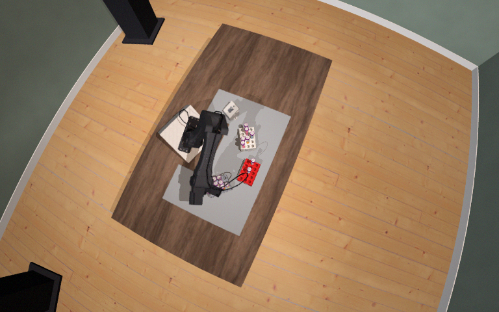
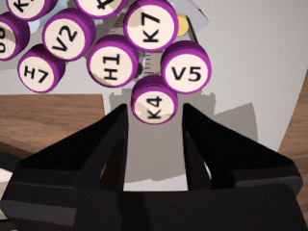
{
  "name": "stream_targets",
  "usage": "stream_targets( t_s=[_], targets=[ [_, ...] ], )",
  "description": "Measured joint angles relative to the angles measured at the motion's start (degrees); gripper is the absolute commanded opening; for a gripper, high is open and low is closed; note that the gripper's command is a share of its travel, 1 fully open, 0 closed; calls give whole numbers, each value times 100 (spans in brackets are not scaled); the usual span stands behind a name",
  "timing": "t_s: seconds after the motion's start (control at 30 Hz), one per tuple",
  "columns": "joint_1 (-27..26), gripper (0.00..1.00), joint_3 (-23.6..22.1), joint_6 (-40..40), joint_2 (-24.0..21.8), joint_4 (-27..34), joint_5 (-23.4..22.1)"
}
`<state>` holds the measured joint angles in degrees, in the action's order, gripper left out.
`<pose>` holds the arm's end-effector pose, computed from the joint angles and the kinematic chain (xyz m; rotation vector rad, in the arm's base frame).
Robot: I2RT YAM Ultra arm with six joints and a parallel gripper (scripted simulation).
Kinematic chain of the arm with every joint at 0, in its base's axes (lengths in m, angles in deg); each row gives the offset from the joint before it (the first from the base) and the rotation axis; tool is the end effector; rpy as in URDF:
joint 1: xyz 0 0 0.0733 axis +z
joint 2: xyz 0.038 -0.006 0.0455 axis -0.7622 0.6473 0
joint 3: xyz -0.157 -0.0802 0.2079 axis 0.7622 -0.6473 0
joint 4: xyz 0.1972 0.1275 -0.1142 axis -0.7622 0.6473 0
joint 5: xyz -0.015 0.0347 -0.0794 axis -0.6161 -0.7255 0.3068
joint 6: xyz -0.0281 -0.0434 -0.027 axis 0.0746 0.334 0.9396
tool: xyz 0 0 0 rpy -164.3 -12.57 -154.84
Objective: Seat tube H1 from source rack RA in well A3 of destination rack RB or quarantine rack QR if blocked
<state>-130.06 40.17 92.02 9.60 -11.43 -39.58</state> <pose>0.0535 -0.1829 0.2696 0.1297 2.5034 -0.3283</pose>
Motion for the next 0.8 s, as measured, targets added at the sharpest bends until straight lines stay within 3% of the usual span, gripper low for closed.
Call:
stream_targets(
  t_s=[0.53, 0.57, 0.8],
  targets=[
    [87, 30, -94, -94, -2, -136, 39],
    [90, 0, -94, -98, -2, -140, 39],
    [90, 0, -96, -109, 0, -138, 42]
  ],
)
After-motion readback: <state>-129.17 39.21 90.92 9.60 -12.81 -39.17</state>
